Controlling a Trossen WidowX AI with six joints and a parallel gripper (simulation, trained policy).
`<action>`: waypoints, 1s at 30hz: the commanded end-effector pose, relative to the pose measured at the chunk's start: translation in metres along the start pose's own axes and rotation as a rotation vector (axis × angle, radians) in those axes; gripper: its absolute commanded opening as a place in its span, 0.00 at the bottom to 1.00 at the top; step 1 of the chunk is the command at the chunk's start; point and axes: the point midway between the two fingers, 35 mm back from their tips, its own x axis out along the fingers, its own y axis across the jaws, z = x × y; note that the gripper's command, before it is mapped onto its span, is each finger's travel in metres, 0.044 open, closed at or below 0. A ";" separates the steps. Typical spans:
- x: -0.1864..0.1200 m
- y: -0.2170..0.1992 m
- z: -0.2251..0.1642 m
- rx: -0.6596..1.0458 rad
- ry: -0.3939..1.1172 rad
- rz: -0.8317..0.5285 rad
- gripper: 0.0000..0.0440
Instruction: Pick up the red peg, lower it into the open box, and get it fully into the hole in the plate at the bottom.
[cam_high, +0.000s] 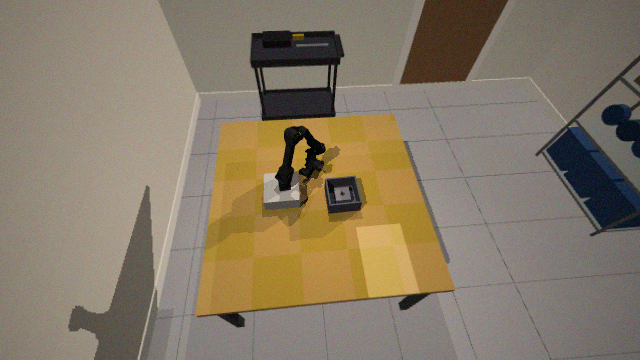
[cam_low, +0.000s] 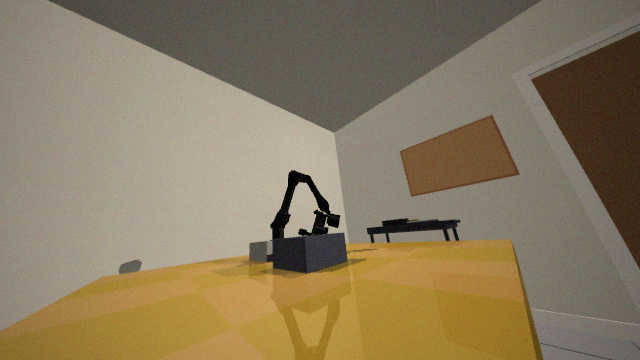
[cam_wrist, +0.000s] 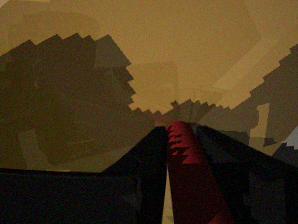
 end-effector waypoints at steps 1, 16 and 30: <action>-0.005 0.001 0.006 -0.004 -0.017 -0.007 0.00; -0.068 -0.011 0.044 0.021 -0.114 -0.010 0.00; -0.109 -0.024 0.100 0.178 -0.171 0.022 0.00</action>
